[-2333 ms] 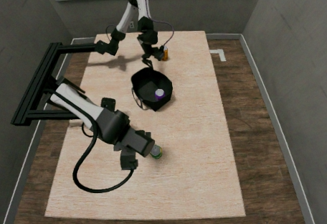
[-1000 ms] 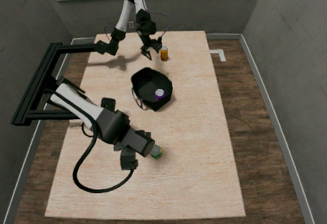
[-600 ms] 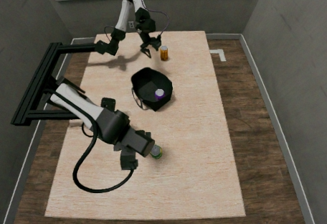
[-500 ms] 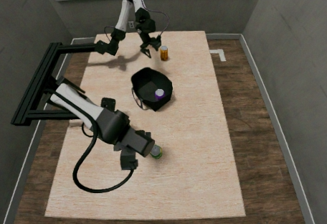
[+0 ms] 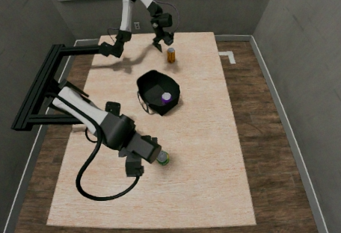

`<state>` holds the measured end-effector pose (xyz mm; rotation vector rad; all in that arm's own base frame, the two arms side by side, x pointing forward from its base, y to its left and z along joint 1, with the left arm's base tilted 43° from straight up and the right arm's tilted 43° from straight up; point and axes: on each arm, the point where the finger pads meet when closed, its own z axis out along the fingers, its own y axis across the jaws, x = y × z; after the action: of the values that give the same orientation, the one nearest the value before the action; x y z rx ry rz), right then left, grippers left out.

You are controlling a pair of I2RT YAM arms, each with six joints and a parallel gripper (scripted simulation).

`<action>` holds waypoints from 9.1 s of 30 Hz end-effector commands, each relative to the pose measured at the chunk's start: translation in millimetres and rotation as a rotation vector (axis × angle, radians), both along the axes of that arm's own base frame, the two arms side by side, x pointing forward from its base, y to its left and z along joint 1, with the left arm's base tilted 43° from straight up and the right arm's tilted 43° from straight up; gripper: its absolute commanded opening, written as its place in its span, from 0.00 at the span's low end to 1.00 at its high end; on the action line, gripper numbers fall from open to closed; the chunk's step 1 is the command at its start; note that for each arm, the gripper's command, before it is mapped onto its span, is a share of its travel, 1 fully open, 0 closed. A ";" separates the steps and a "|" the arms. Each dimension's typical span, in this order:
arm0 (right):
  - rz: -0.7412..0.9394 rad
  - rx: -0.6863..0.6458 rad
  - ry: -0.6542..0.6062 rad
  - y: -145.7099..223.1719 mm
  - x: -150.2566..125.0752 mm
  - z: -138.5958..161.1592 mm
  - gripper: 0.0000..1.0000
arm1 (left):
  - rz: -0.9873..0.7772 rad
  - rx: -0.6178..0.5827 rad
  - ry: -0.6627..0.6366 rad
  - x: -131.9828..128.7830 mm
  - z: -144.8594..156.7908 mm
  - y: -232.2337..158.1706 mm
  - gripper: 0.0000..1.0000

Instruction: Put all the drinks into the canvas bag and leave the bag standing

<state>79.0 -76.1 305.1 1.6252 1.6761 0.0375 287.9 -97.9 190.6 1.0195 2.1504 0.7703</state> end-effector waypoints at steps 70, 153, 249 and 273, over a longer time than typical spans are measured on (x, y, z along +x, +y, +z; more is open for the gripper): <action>0.000 -0.018 -0.024 0.8 -3.2 10.4 1.00 | -0.278 0.587 0.372 -184.3 116.6 175.6 0.86; 0.266 -0.190 0.046 -6.1 37.1 -1.5 0.84 | -0.295 0.645 0.423 -213.1 117.8 168.3 0.86; 1.224 -1.155 0.429 -60.4 145.3 -105.9 0.84 | -0.295 0.645 0.423 -213.1 117.8 168.3 0.86; 1.219 -1.178 0.421 -66.5 158.3 -109.9 0.84 | -0.295 0.645 0.423 -213.1 117.8 168.3 0.86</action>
<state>232.4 -140.6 190.8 -0.3448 2.1136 -0.5757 78.9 73.1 303.7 1.9427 2.0435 1.2003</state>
